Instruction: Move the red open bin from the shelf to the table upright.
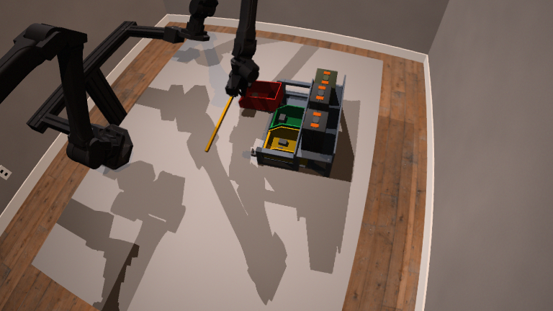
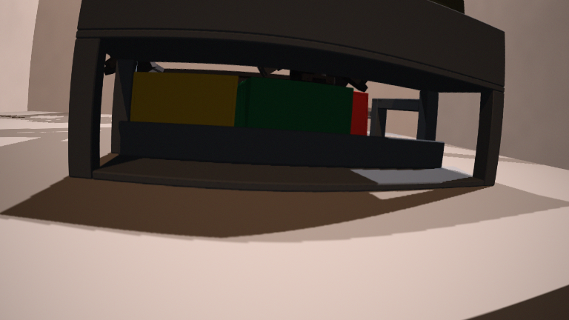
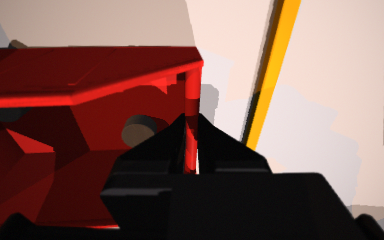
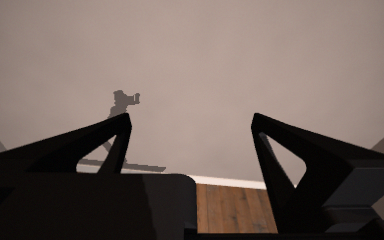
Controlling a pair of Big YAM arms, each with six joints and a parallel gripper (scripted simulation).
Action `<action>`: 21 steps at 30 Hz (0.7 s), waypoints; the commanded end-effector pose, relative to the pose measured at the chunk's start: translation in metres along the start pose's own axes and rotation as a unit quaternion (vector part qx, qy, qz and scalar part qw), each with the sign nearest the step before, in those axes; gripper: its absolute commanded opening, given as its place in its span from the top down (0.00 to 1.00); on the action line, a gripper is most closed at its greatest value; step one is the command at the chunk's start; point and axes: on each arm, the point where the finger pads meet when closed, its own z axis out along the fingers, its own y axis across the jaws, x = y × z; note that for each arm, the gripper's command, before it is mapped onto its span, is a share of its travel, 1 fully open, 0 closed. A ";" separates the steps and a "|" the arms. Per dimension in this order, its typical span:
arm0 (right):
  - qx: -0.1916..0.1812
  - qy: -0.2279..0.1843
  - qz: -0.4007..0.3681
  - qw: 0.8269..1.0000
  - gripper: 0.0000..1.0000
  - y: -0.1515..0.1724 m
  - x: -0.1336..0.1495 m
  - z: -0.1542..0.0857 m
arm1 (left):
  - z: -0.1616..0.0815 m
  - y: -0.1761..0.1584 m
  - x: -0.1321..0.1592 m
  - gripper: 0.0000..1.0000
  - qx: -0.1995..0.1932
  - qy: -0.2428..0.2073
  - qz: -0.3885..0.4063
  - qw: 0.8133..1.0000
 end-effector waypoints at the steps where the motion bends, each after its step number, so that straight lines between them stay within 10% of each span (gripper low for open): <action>1: 0.006 -0.024 0.000 1.000 0.00 -0.004 -0.017 -0.009 | 0.006 0.010 0.003 1.00 0.004 0.002 -0.025 1.000; 21: 0.006 -0.024 0.000 1.000 0.00 -0.004 -0.017 -0.009 | 0.008 0.010 0.004 1.00 0.007 0.005 -0.028 1.000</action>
